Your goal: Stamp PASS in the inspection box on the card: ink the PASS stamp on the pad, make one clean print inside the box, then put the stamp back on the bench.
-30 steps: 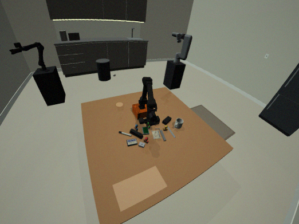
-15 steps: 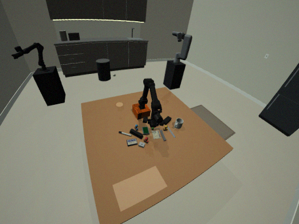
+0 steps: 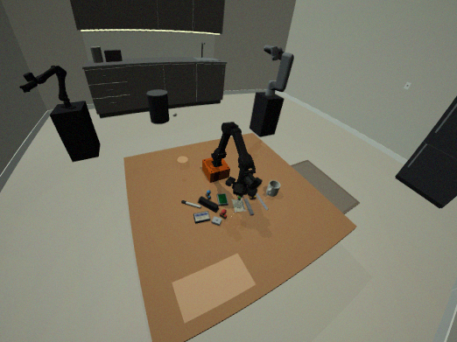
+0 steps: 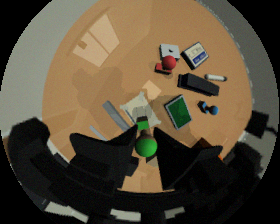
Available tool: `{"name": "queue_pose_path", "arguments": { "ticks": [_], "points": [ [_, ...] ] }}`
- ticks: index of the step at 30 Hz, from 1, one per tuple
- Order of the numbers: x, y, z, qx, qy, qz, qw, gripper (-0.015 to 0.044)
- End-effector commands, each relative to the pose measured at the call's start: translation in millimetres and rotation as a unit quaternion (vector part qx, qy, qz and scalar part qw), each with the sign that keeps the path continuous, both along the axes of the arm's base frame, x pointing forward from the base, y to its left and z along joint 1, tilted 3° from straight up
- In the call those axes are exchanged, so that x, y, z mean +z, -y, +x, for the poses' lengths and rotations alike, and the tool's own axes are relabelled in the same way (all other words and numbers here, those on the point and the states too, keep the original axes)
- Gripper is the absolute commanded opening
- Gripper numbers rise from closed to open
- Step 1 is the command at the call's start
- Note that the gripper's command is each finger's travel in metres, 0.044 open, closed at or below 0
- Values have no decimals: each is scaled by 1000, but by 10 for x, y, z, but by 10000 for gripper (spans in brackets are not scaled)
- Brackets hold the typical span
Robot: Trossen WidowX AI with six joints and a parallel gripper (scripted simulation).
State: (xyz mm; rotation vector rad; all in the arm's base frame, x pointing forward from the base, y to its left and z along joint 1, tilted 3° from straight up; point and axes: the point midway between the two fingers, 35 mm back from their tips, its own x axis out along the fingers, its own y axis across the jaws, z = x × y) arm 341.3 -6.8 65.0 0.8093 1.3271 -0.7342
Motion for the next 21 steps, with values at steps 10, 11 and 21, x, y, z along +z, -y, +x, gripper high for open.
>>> {"name": "queue_pose_path", "arguments": {
  "ticks": [10,11,21],
  "points": [
    [-73,-33,34,-23,-4,0,1000,0],
    [-80,-34,35,-23,-4,-1,1000,0],
    [-145,-35,46,-23,-4,-1,1000,0]
  ]
}}
